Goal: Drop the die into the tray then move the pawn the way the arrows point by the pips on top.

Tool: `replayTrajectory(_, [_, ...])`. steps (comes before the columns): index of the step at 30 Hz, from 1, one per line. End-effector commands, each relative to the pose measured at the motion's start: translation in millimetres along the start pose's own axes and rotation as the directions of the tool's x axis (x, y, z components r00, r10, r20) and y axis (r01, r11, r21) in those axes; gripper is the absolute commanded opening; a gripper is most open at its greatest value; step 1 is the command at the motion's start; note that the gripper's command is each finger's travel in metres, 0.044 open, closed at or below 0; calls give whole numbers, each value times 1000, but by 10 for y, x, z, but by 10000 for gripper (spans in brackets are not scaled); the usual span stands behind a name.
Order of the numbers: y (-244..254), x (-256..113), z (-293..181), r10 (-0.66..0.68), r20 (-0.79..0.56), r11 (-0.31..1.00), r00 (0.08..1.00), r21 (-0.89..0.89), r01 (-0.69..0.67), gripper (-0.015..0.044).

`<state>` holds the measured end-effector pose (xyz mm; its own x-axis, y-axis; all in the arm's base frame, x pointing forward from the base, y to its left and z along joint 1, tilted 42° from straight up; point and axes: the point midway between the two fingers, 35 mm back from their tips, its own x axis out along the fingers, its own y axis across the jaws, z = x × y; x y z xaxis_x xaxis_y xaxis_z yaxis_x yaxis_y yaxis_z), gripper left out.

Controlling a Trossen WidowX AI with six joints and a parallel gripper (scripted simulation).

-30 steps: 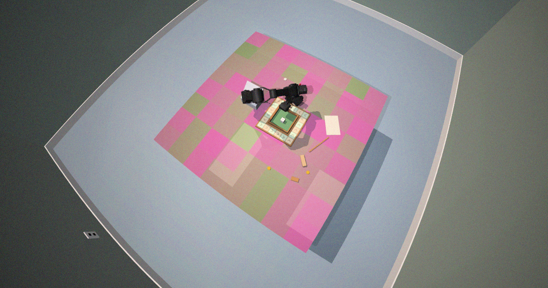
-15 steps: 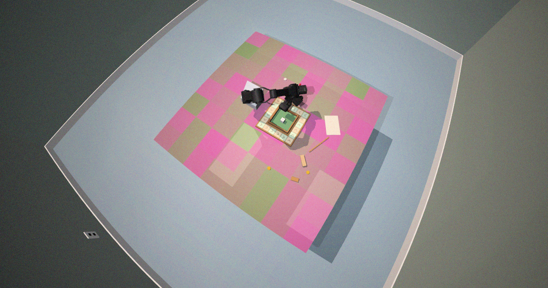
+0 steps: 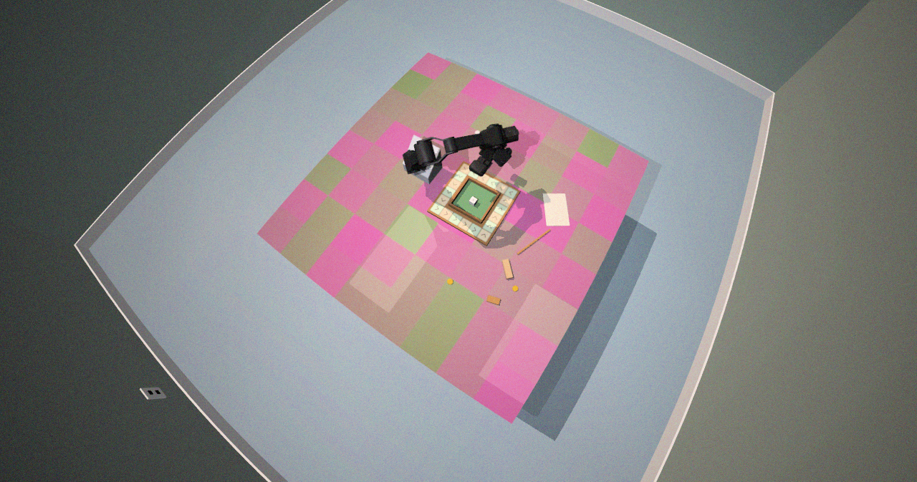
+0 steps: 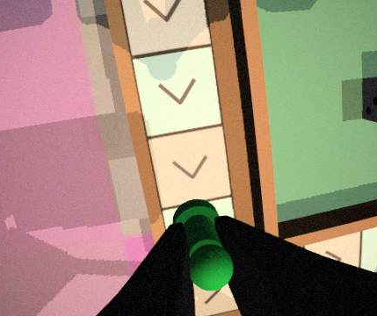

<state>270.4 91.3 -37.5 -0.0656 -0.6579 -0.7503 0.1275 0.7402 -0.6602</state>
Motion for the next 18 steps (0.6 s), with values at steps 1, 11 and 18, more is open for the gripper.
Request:
replayTrajectory(1, [-3,-223,-16,4,-3,1000,1000,7,-4,0])
replayTrajectory(11, [-18,-369,-93,1,-4,1000,1000,7,-1,0])
replayTrajectory(18, [-22,-129,-226,1,-5,1000,1000,7,-1,0])
